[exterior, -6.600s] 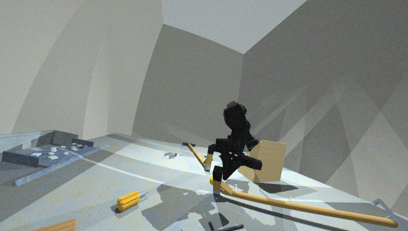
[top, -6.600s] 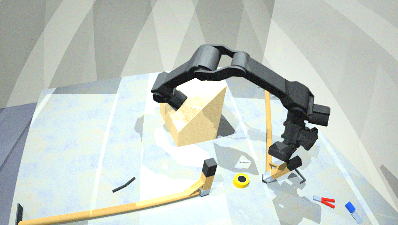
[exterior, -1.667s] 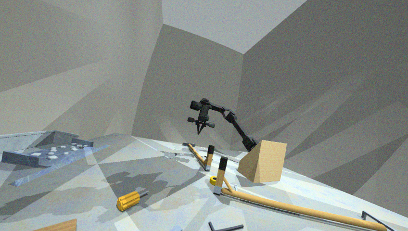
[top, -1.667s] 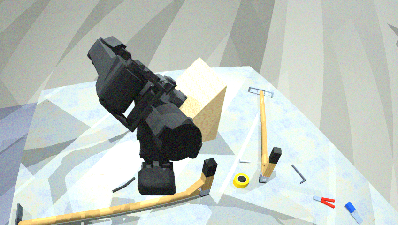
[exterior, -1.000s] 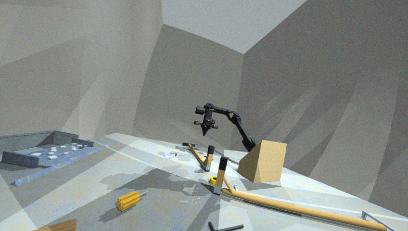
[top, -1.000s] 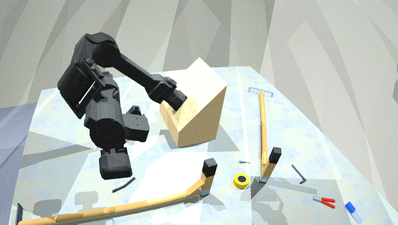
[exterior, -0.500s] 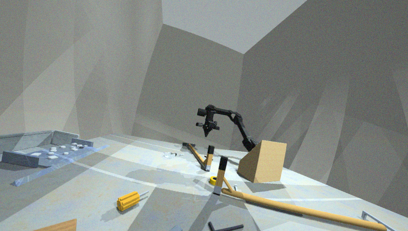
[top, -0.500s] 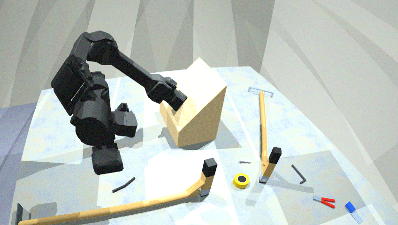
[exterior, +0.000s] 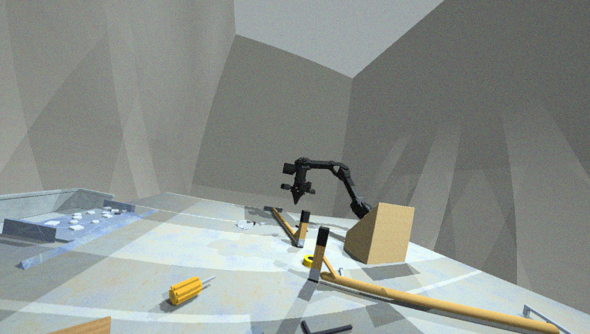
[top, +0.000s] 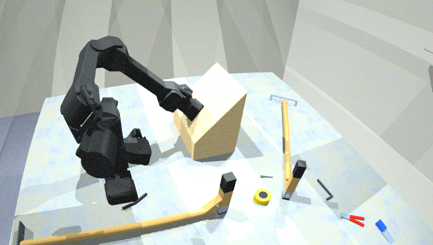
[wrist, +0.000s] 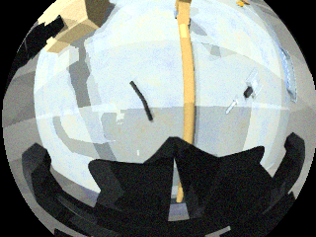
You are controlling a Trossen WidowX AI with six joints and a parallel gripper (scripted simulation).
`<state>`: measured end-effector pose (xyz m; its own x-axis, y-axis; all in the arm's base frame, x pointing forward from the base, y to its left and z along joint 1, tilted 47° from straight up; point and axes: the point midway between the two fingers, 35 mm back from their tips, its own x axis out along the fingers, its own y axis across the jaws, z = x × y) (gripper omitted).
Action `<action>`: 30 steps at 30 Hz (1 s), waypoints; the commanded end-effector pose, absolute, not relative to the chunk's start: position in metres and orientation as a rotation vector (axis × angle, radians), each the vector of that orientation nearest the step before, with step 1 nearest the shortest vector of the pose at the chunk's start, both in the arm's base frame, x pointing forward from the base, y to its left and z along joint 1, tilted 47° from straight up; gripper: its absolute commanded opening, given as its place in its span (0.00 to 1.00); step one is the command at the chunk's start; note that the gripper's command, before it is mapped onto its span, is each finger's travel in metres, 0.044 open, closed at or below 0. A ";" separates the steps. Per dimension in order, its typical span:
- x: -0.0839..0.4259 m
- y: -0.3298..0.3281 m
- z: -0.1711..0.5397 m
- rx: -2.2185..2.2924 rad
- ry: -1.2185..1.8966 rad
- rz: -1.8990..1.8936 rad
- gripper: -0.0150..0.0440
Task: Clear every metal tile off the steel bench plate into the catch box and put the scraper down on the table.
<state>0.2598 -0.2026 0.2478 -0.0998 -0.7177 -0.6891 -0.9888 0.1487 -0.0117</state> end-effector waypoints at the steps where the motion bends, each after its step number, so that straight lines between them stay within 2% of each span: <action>1: 0.259 -0.211 0.239 -1.622 1.877 0.645 0.25; 30: 0.248 -0.266 0.189 -1.630 1.881 0.637 0.25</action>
